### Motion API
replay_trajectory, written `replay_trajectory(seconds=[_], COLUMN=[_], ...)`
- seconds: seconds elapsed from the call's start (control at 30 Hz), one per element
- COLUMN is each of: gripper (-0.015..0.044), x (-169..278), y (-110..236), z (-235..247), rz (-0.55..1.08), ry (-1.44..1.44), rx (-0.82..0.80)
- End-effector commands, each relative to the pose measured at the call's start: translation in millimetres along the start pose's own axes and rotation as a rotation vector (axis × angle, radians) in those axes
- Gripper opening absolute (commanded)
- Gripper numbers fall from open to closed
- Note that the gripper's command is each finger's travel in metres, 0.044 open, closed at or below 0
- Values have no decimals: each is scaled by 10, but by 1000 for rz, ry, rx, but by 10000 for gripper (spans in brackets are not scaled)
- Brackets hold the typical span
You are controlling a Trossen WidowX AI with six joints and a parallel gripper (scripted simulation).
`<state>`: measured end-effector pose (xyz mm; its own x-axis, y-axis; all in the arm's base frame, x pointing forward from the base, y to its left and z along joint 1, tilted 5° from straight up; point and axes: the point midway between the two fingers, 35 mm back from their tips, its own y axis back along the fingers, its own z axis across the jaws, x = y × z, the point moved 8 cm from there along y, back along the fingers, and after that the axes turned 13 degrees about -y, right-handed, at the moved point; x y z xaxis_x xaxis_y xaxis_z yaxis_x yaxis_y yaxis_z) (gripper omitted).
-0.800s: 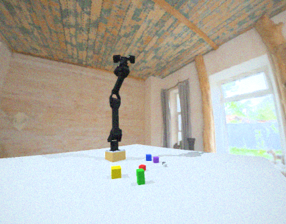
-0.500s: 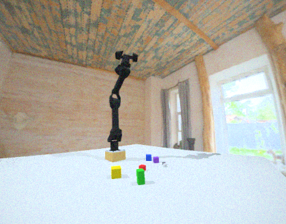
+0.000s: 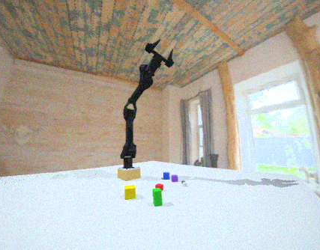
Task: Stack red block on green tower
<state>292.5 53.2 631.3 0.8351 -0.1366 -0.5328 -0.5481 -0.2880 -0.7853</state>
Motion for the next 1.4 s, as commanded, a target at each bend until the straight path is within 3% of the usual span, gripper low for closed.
replay_trajectory(seconds=[0.0,0.37,0.77,1.07,1.37], gripper=[440,440,440,440,440], x=[582,1801,2760,3044,2859], y=[77,631,1766,2885,3957], z=[136,524,1015,1341,1524], rz=[217,762,1411,1958,2530], ry=[-53,-179,-319,-383,-383], rx=[-26,-100,-173,-226,-279])
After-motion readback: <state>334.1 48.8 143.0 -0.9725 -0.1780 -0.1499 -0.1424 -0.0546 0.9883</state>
